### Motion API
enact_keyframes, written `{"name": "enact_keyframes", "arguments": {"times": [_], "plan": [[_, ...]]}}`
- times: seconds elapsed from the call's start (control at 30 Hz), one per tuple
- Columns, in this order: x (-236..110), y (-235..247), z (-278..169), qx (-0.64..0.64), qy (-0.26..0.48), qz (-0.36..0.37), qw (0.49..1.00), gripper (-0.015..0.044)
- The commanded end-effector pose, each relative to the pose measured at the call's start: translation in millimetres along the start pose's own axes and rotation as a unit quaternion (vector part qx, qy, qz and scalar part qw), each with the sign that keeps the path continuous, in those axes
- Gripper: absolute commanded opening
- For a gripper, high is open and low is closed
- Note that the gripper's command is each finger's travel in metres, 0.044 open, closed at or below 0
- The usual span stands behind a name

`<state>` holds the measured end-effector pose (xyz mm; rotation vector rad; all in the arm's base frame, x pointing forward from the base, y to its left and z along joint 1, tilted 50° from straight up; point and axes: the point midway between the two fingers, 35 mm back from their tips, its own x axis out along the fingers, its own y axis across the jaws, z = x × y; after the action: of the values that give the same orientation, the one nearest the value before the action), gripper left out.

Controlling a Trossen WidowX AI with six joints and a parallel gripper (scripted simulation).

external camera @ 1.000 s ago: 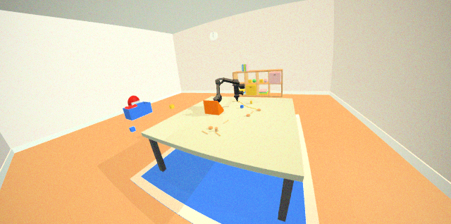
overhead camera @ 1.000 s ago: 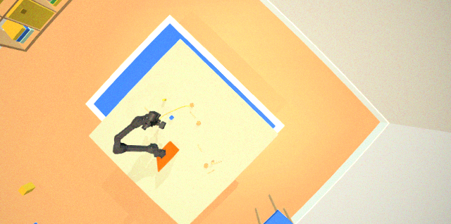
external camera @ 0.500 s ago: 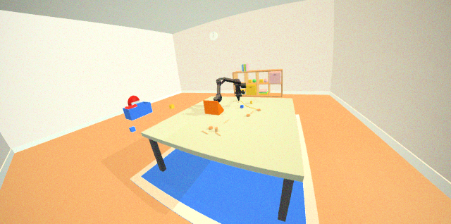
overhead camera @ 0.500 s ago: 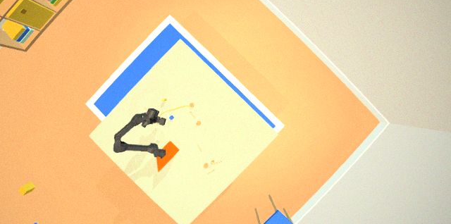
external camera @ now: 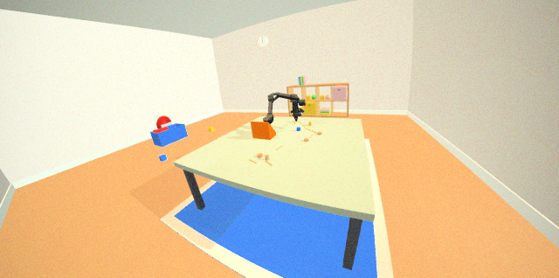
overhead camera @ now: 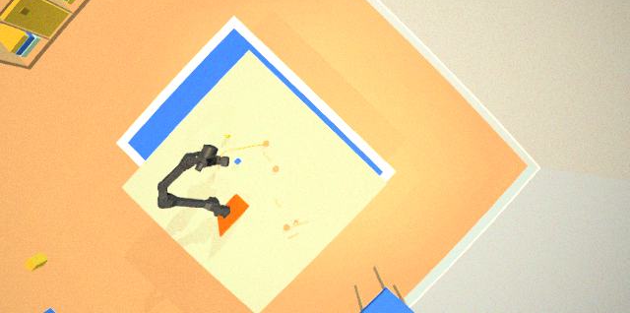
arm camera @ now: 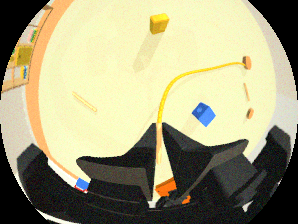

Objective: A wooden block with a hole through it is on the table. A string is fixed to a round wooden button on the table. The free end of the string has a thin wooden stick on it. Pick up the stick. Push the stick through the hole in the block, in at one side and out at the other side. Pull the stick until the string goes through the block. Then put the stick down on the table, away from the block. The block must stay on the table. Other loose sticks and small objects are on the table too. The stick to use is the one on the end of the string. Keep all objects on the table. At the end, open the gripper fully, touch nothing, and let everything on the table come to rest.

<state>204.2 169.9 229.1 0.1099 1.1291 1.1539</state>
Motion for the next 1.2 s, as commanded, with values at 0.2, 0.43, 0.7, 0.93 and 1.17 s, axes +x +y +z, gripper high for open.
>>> {"name": "enact_keyframes", "arguments": {"times": [0.2, 0.43, 0.7, 0.93, 1.17], "plan": [[1.0, 1.8, 12.3, -0.054, 0.004, 0.001, 0.999, 0.0], [0.7, 4.2, 21.3, -0.093, 0.004, 0.001, 0.996, 0.0], [0.8, 7.2, 31.5, -0.139, 0.004, 0.001, 0.99, 0.0], [0.9, 9.8, 40.4, -0.178, 0.004, 0.001, 0.984, 0.0], [1.2, 12.6, 49.2, -0.218, 0.003, 0.002, 0.976, 0.0]]}}
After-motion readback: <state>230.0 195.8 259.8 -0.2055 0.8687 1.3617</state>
